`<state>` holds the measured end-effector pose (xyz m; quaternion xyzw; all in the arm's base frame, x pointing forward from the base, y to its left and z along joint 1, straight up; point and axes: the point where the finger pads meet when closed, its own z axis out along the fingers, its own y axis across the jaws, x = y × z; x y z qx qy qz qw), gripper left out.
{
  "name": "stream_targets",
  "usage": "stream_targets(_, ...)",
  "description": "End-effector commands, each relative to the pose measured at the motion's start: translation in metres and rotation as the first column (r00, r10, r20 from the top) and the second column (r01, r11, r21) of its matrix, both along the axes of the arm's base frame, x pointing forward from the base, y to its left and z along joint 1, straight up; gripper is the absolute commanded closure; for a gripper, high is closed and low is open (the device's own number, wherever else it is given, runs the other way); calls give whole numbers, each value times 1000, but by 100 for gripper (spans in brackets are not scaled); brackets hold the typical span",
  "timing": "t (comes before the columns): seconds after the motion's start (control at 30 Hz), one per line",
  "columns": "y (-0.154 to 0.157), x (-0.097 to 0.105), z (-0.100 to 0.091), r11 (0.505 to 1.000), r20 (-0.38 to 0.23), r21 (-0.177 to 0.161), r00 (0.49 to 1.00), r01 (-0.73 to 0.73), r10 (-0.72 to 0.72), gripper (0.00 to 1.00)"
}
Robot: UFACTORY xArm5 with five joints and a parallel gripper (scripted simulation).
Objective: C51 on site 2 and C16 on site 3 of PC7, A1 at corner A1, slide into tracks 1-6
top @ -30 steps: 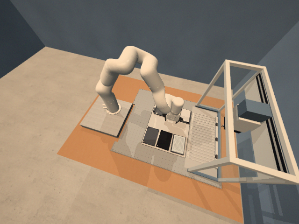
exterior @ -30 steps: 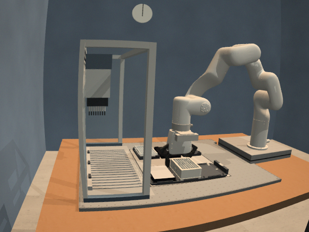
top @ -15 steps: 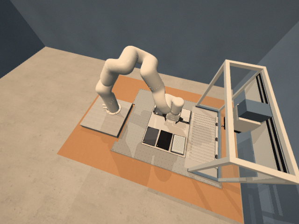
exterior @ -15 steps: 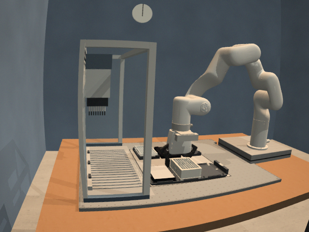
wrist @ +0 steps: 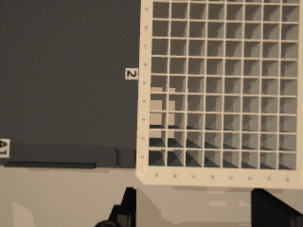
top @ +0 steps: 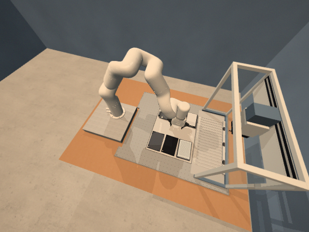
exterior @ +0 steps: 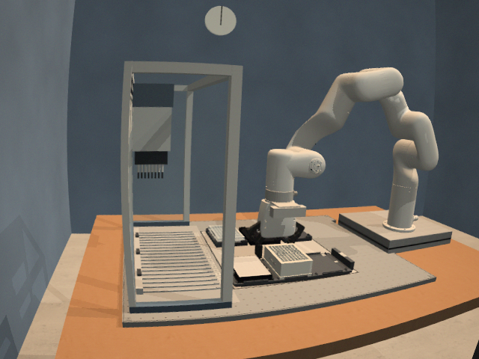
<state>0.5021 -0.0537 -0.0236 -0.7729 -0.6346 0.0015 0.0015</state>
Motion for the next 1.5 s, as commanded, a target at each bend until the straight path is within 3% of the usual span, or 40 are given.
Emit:
stream_targets(0.0,-1,1,1,1000,4,0,1000,0,0,0)
stream_targets(1.47,-1,1,63,1000,4,0,1000,0,0,0)
